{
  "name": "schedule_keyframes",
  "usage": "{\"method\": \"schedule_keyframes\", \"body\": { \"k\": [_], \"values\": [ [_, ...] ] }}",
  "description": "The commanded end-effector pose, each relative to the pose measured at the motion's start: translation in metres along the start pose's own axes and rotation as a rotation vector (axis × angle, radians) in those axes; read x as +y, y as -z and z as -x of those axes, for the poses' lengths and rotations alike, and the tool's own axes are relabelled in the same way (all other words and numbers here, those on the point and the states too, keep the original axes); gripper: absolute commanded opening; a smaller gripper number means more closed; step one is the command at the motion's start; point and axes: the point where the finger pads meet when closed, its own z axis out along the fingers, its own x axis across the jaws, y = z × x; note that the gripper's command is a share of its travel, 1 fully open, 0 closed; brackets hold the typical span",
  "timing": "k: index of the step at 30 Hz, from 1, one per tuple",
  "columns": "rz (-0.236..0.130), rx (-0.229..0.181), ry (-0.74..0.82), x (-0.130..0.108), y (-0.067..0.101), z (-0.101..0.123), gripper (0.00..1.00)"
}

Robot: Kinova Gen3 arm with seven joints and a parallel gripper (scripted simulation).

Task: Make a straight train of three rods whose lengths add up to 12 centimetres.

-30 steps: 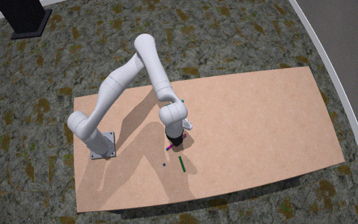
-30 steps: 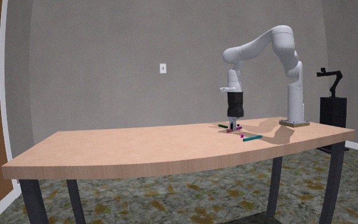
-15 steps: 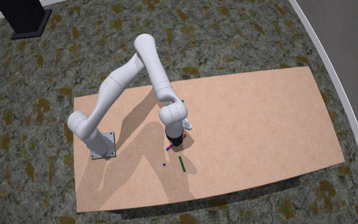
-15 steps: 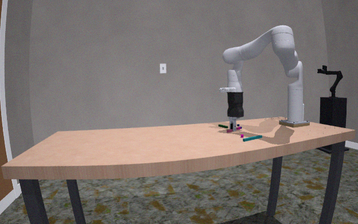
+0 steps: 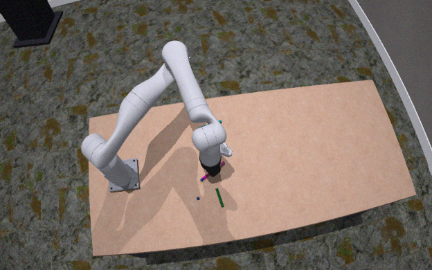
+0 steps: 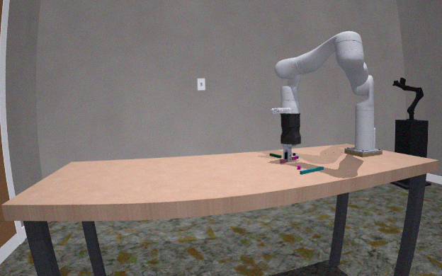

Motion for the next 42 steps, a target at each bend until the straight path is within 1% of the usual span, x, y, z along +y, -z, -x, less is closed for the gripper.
{"method": "schedule_keyframes", "body": {
  "k": [1, 5, 6, 8, 9, 11, 12, 14, 15, 19, 20, 34, 38, 42],
  "values": [
    [-0.001, 0.001, 0.000, 0.000, 0.001, 0.000, 0.24],
    [-0.001, 0.001, 0.000, 0.000, 0.001, 0.000, 0.24],
    [-0.001, 0.001, 0.000, 0.000, 0.001, 0.000, 0.30],
    [-0.001, 0.001, 0.000, 0.000, 0.001, 0.000, 0.30],
    [-0.001, 0.001, 0.000, 0.000, 0.001, 0.000, 0.36],
    [-0.001, 0.001, 0.000, 0.000, 0.001, 0.000, 0.36],
    [-0.001, 0.001, 0.000, 0.000, 0.001, 0.000, 0.42],
    [-0.001, 0.001, 0.000, 0.000, 0.001, 0.000, 0.42],
    [-0.001, 0.001, 0.000, 0.000, 0.001, 0.000, 0.48],
    [-0.001, 0.001, 0.000, 0.000, 0.001, 0.000, 0.48],
    [-0.001, 0.001, 0.000, 0.000, 0.001, 0.000, 0.54],
    [-0.001, 0.001, 0.000, 0.000, 0.002, 0.000, 0.54],
    [-0.001, 0.001, 0.000, 0.000, 0.011, 0.000, 0.54],
    [-0.001, 0.001, 0.000, 0.000, 0.028, 0.000, 0.54]
  ]
}}
